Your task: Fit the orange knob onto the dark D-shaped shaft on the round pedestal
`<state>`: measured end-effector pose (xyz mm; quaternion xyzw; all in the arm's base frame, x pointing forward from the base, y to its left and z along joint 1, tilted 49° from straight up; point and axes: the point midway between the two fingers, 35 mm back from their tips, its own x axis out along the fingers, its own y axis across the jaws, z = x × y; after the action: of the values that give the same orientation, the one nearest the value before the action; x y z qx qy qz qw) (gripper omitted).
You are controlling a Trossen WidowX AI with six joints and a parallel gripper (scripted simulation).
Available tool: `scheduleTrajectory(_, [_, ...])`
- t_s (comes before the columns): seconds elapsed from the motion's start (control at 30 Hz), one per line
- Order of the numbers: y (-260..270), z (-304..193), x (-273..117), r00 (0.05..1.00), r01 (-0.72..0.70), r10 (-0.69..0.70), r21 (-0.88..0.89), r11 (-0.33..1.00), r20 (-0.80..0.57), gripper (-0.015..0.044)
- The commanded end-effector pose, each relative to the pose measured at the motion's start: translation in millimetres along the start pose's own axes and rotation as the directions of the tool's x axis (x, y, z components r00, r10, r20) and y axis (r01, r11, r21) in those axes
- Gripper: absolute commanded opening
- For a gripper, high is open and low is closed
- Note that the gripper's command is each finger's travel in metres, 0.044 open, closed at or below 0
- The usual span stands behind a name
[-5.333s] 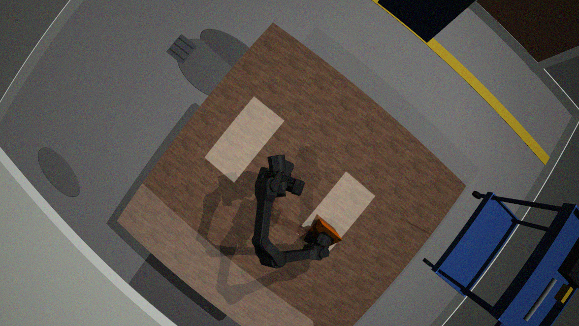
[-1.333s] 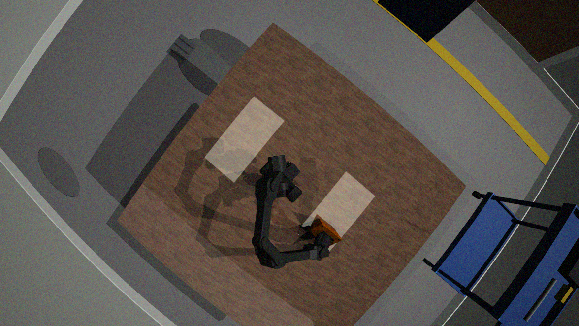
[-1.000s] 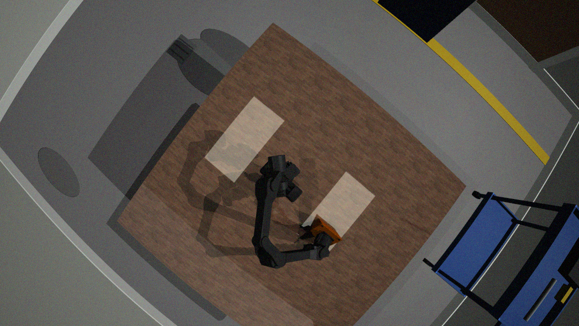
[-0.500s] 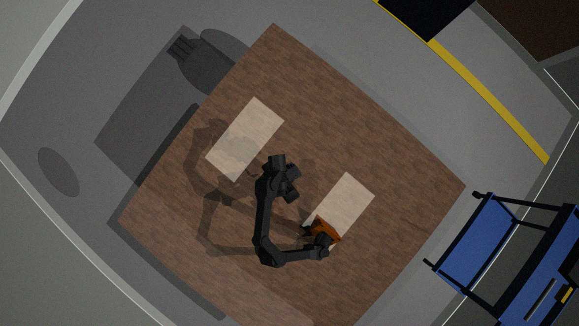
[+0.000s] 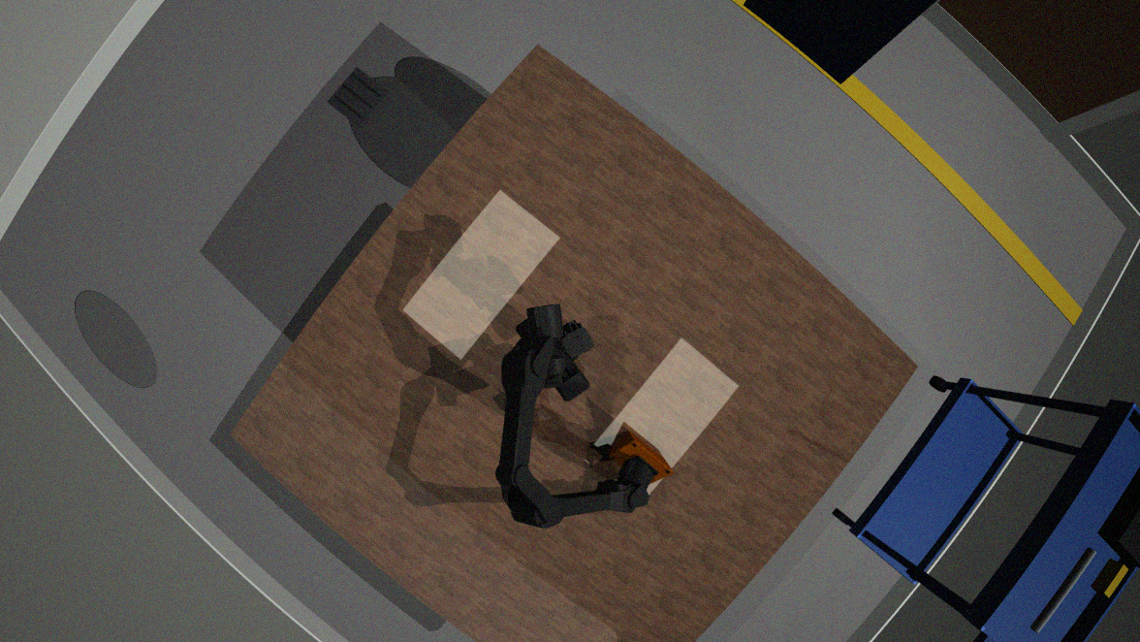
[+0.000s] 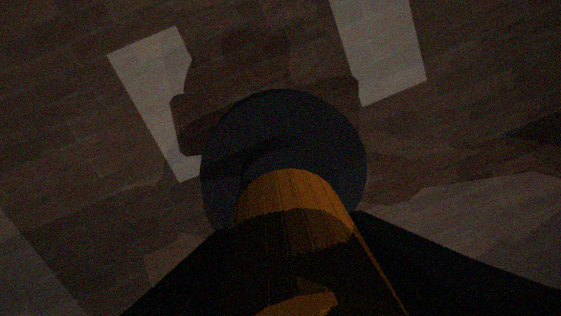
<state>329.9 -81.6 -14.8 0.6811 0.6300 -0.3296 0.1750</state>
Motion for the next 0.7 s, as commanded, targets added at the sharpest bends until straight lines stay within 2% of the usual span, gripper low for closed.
scheduleTrajectory(0.0, [-3.0, -0.1, 0.2, 1.0, 0.001, -0.001, 0.006, 1.0, 0.0, 0.0])
scheduleTrajectory(0.67, [-1.3, 0.8, 1.6, 1.0, 0.001, -0.001, 0.006, 1.0, 0.0, 0.0])
